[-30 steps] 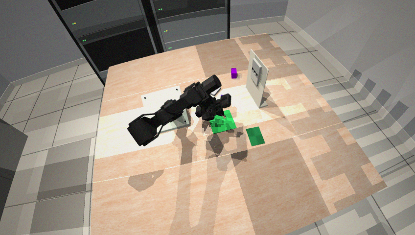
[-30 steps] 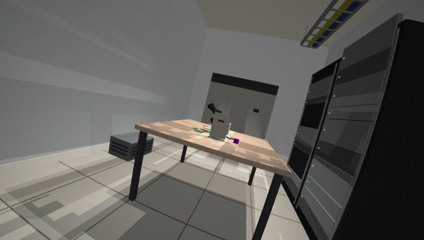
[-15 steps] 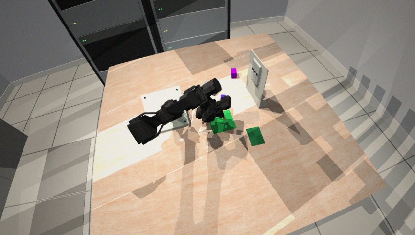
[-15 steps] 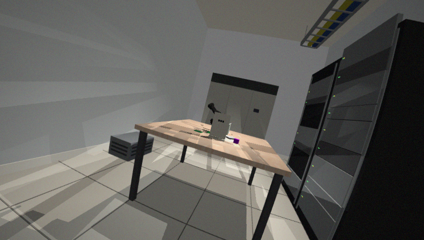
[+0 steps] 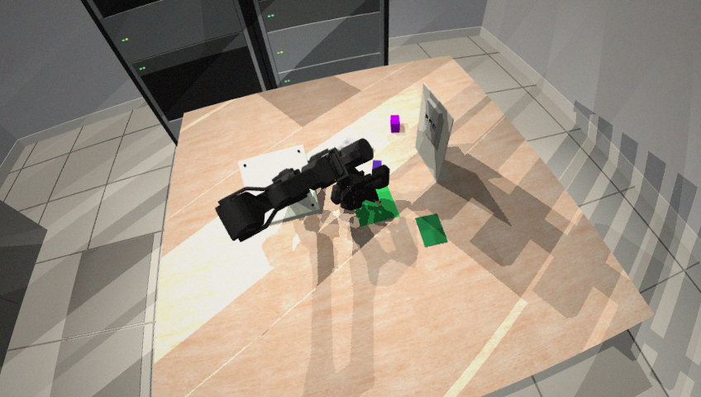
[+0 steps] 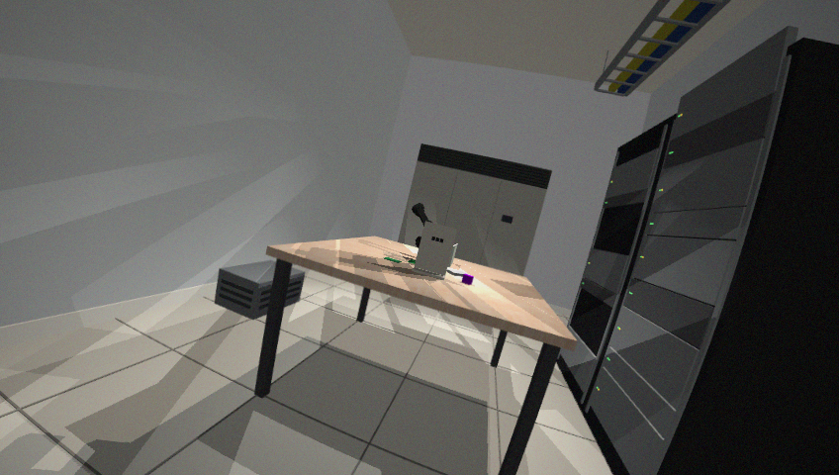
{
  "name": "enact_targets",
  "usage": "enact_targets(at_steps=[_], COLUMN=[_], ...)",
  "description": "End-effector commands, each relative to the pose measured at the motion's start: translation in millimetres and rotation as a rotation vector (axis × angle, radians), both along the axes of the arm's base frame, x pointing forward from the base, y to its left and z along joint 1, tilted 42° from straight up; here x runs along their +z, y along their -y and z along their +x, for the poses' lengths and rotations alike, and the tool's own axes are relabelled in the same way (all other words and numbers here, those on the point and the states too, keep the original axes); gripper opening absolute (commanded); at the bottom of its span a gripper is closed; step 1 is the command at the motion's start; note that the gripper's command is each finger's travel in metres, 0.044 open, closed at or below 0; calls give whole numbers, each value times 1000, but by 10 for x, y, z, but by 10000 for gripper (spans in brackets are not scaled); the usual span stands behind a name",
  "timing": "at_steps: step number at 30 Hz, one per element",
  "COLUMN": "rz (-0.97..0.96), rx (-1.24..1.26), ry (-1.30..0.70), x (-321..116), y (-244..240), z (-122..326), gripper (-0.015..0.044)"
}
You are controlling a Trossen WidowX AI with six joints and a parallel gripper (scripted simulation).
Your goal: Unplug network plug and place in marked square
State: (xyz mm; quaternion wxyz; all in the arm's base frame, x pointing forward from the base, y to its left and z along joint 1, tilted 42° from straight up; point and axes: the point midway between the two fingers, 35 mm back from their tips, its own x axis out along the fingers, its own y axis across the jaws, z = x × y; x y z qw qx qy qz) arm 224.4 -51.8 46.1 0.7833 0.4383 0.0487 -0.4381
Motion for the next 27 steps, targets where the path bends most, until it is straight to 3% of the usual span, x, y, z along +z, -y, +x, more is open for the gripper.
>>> enact_targets(at_steps=[1,21,27], rz=[-4,-4,-4], rx=[5,1,1], ry=[-7,-1,-1], x=[-36,-30,-30], y=[25,59,59], z=[-10,-2,-2], gripper=[0,0,156])
